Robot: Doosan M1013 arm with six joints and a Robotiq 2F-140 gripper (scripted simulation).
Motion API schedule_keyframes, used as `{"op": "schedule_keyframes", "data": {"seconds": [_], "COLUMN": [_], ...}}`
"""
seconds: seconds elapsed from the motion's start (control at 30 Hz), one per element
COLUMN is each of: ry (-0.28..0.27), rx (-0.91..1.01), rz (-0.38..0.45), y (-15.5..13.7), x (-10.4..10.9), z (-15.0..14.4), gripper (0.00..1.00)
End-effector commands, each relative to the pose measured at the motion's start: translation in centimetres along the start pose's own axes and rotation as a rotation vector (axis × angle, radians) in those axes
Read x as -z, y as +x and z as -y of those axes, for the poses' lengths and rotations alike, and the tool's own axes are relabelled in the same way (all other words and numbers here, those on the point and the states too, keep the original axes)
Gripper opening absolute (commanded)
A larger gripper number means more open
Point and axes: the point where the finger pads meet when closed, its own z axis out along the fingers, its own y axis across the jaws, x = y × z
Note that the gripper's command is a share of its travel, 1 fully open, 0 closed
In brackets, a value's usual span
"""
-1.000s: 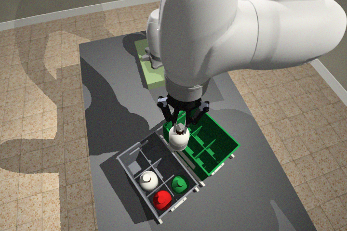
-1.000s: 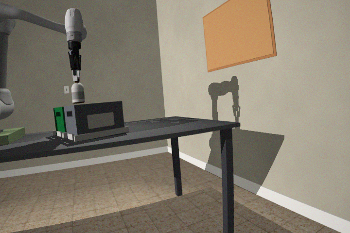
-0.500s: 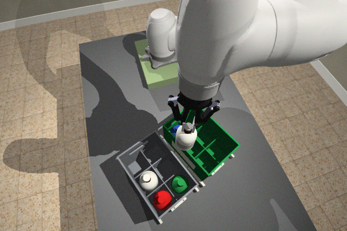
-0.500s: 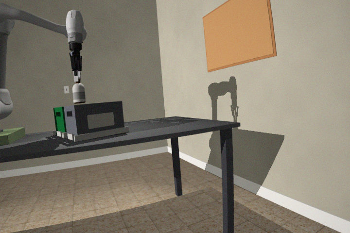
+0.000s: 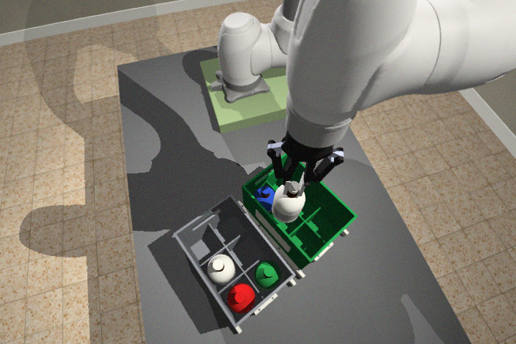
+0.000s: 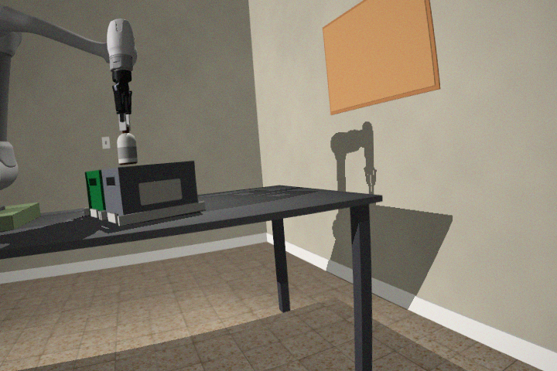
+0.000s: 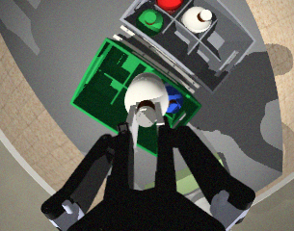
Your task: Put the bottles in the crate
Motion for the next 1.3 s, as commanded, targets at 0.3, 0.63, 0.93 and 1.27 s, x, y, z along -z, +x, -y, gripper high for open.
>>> {"op": "schedule_keyframes", "data": {"seconds": [0.3, 0.63, 0.93, 1.27], "ry": [0.0, 0.0, 0.0, 0.0], "rx": [0.0, 0.0, 0.0, 0.0], "rz": [0.0, 0.0, 0.0, 0.0], "y": [-0.25, -0.28, -0.31, -0.32], "x": [0.01, 0.01, 0.01, 0.01], "z": [0.72, 0.69, 0.66, 0.65], "gripper": [0.0, 0.0, 0.0, 0.0]}}
